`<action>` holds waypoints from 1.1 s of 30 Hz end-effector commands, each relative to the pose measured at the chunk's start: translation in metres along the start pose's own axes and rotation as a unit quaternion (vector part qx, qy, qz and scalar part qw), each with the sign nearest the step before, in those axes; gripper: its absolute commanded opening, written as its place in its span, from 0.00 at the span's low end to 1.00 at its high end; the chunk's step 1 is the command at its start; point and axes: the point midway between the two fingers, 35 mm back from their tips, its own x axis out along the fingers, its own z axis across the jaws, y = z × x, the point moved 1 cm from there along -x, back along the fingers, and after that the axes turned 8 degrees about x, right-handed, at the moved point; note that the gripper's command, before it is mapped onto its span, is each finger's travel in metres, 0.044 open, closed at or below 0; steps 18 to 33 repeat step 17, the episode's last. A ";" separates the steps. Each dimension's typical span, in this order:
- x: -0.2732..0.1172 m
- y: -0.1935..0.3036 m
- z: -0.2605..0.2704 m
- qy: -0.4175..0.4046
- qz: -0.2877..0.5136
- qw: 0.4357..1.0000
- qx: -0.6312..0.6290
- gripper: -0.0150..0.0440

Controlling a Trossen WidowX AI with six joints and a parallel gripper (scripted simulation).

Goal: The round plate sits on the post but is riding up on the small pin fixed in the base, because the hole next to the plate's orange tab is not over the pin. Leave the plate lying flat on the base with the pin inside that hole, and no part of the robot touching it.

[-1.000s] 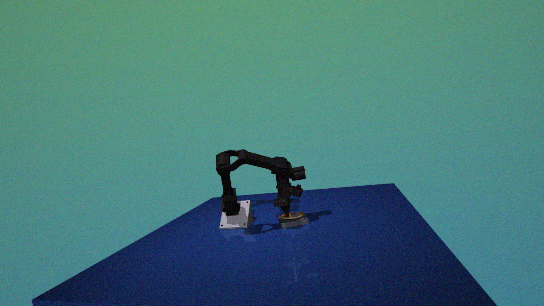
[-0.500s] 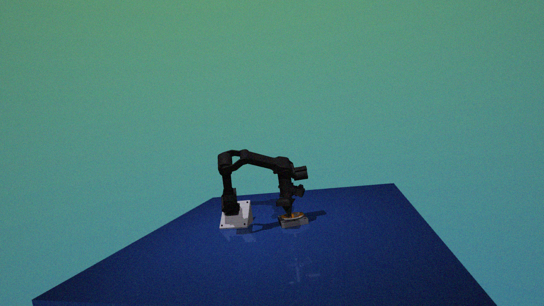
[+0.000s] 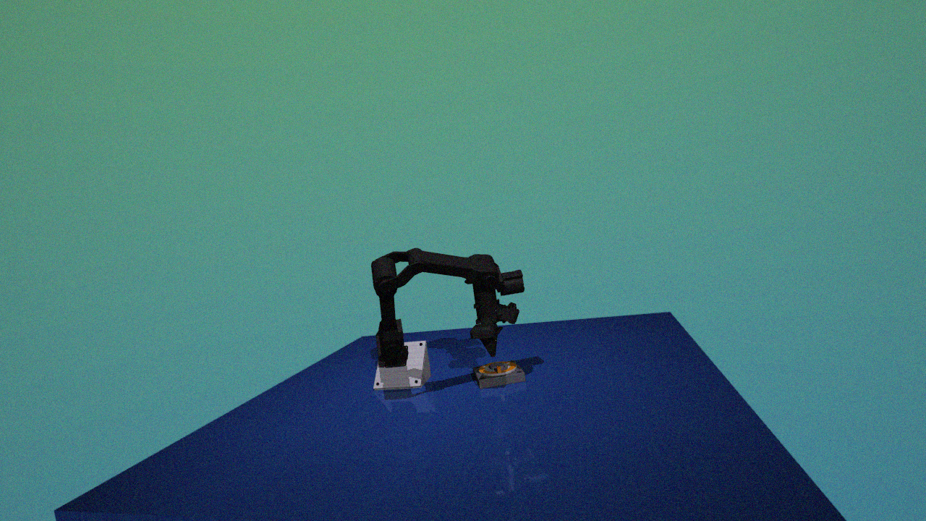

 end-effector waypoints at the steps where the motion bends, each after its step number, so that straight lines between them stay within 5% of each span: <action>1: -0.011 0.000 0.000 -0.001 0.001 1.000 0.003 0.25; 33: -0.004 0.000 0.000 0.000 -0.001 1.000 0.000 0.25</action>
